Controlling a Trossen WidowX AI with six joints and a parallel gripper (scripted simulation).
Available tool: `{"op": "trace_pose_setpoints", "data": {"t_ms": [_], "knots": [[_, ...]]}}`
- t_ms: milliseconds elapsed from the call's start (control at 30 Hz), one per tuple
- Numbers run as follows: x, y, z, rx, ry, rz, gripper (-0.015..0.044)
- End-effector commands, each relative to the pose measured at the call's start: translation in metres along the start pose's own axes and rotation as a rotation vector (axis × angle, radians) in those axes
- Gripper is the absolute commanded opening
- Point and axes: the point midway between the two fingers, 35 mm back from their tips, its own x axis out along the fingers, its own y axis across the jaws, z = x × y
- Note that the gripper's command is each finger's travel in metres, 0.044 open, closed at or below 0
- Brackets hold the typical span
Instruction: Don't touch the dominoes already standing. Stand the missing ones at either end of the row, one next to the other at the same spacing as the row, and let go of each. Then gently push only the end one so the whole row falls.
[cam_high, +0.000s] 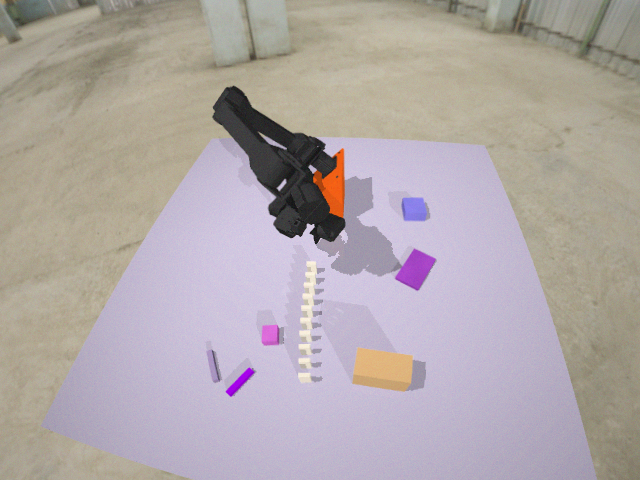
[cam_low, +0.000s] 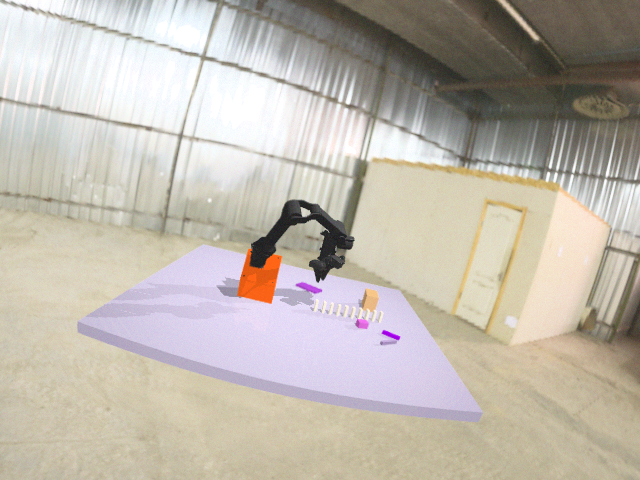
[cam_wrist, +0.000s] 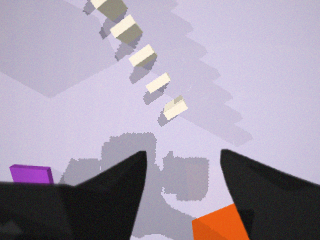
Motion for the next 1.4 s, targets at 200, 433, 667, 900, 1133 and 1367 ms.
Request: {"op": "trace_pose_setpoints", "data": {"t_ms": [200, 433, 667, 900, 1133, 1367], "knots": [[0.041, -0.016, -0.023, 1.044, -0.009, -0.006, 0.0], [0.041, -0.016, -0.023, 1.044, -0.009, -0.006, 0.0], [0.041, -0.016, -0.023, 1.044, -0.009, -0.006, 0.0], [0.041, -0.016, -0.023, 1.044, -0.009, -0.006, 0.0], [0.041, -0.016, -0.023, 1.044, -0.009, -0.006, 0.0], [0.041, -0.016, -0.023, 1.044, -0.009, -0.006, 0.0]]}}
